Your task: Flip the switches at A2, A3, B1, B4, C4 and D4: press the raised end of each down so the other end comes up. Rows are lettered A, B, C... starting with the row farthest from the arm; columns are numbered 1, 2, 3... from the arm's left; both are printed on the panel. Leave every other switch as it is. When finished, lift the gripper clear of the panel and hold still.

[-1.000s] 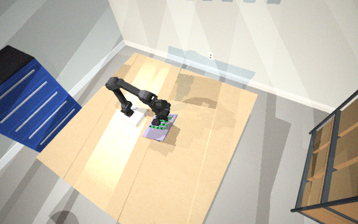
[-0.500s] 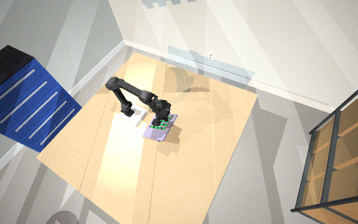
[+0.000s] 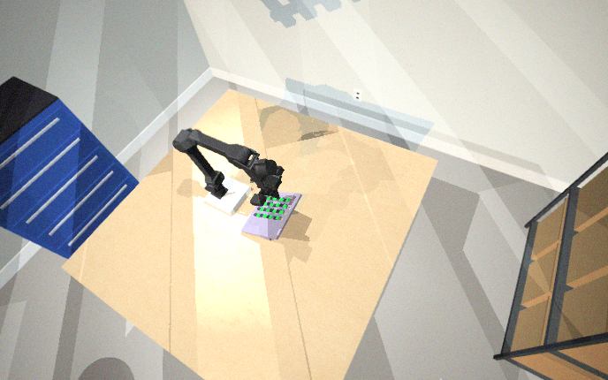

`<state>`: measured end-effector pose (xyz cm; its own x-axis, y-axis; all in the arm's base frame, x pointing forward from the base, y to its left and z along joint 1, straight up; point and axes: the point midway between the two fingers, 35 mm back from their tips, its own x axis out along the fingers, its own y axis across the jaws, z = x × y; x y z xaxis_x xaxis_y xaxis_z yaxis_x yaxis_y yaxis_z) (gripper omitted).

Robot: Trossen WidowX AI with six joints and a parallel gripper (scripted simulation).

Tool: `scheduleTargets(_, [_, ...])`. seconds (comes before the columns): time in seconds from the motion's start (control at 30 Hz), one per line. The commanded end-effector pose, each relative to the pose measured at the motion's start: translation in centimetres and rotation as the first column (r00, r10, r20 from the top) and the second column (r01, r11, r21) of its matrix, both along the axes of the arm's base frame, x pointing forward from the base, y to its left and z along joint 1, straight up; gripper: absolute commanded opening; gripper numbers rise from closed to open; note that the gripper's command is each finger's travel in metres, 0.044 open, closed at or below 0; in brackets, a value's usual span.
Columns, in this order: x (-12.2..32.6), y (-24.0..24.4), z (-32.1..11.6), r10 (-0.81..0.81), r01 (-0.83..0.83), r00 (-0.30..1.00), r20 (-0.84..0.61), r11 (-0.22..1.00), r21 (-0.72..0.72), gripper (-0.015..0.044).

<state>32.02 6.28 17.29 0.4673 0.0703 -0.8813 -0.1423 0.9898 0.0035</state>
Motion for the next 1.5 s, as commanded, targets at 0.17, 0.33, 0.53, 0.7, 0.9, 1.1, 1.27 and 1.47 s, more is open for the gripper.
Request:
scheduleTargets(0.17, [-1.7, -2.8, 0.4, -0.005, 0.005, 1.0, -0.001, 1.0, -0.007, 0.0])
scheduleTargets(0.33, [-1.8, -3.5, -0.1, -0.005, 0.005, 1.0, 0.001, 1.0, -0.007, 0.0])
scheduleTargets(0.53, [-0.4, -3.3, -2.9, -0.005, 0.005, 1.0, 0.026, 1.0, -0.004, 0.0])
scheduleTargets(0.7, [-0.2, -3.3, -3.4, -0.005, 0.005, 1.0, 0.026, 1.0, -0.004, 0.0])
scheduleTargets(0.9, [0.1, -3.2, -4.0, -0.005, 0.005, 1.0, 0.027, 1.0, -0.004, 0.0])
scheduleTargets(1.1, [0.5, -3.2, -4.7, -0.005, 0.005, 1.0, 0.027, 1.0, -0.004, 0.0])
scheduleTargets(1.27, [0.7, -3.2, -5.1, -0.005, 0.005, 1.0, 0.027, 1.0, -0.004, 0.0])
scheduleTargets(1.47, [0.7, -3.2, -5.1, -0.005, 0.005, 1.0, 0.027, 1.0, -0.004, 0.0])
